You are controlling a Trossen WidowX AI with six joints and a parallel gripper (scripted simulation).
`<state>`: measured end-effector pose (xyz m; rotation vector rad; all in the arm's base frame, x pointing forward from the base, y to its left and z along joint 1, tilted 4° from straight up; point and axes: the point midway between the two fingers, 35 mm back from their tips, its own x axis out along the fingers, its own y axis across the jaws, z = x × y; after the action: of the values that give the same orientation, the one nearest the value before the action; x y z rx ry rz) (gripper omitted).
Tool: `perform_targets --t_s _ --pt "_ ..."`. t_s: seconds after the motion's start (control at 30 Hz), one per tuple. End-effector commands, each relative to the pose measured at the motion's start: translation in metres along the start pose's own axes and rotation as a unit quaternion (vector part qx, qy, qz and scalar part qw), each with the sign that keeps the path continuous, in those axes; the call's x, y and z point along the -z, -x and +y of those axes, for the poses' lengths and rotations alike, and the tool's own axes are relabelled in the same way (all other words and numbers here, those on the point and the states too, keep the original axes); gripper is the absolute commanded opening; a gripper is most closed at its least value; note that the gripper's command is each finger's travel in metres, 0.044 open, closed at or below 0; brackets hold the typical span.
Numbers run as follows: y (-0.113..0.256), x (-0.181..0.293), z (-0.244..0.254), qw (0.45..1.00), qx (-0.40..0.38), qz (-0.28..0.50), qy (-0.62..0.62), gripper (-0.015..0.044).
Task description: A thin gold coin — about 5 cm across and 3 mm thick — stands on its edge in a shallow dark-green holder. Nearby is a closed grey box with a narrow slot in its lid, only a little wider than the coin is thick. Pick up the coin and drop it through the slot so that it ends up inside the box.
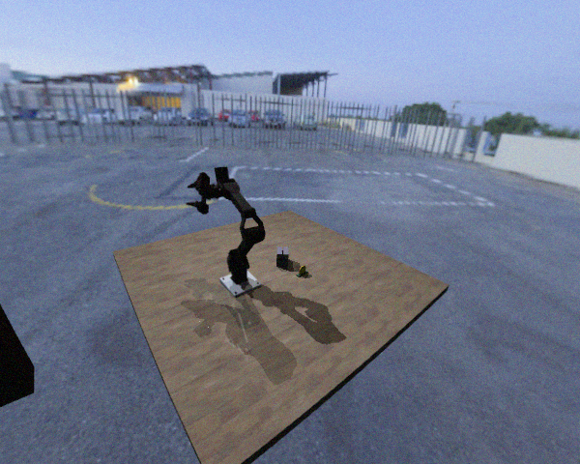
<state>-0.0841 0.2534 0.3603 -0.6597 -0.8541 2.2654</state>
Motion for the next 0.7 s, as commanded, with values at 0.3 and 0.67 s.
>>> perform_targets --t_s 0.3,0.67 --pt "0.050 0.129 -0.044 0.945 0.107 0.227 -0.209 0.0161" --pt "0.195 0.257 -0.028 0.731 0.257 0.437 -0.456 0.0161"
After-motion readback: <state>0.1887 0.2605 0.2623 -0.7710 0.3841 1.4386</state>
